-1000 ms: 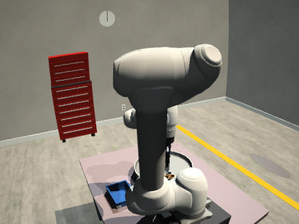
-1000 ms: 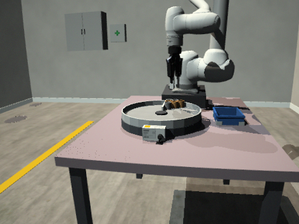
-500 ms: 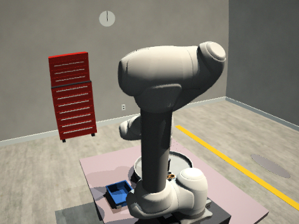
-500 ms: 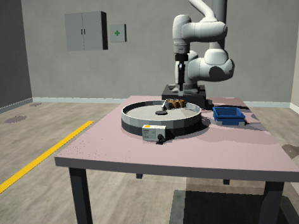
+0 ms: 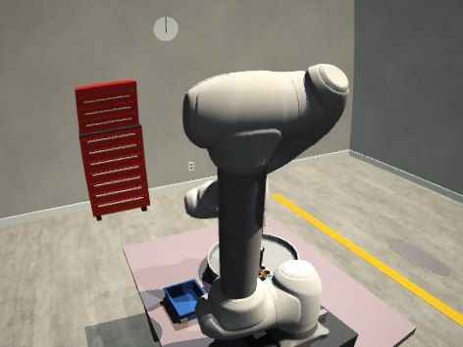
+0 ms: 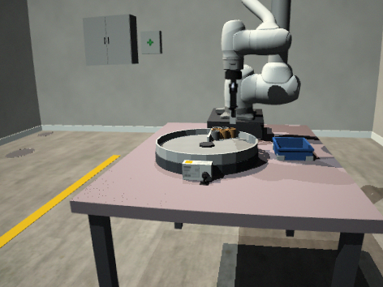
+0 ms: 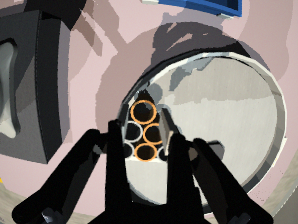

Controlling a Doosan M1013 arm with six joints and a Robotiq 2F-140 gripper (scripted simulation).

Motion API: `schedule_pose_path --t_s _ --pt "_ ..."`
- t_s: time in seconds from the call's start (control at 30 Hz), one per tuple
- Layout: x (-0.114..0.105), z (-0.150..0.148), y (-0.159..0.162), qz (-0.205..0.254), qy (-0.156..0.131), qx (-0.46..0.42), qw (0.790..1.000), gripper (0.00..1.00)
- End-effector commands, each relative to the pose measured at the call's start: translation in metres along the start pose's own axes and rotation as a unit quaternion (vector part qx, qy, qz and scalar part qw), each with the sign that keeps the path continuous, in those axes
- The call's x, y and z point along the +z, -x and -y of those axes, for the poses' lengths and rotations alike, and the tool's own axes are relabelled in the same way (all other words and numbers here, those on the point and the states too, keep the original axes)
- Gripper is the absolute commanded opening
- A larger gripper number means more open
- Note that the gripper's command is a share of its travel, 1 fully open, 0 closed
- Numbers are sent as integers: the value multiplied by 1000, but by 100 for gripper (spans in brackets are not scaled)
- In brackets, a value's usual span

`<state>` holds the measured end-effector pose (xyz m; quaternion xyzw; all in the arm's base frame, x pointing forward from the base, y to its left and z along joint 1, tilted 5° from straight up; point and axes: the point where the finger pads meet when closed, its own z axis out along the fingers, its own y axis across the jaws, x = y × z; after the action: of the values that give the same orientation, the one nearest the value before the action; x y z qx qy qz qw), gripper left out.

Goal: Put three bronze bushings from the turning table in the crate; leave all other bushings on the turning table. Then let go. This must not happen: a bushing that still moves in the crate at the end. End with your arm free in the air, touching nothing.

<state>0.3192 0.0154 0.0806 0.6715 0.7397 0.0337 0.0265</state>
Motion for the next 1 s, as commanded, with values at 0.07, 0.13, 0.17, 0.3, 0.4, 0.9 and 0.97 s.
schedule_pose_path --t_s 0.07,0.13,0.17,0.3,0.4,0.9,0.97 --pt "0 0 0 0 0 0 1000 28" --pt "0 0 0 0 0 0 1000 28" --pt "0 0 0 0 0 0 1000 28" --pt "0 0 0 0 0 0 1000 28" --pt "0 0 0 0 0 0 1000 28" --pt "17 0 0 0 0 0 1000 28" --pt "23 0 0 0 0 0 1000 28"
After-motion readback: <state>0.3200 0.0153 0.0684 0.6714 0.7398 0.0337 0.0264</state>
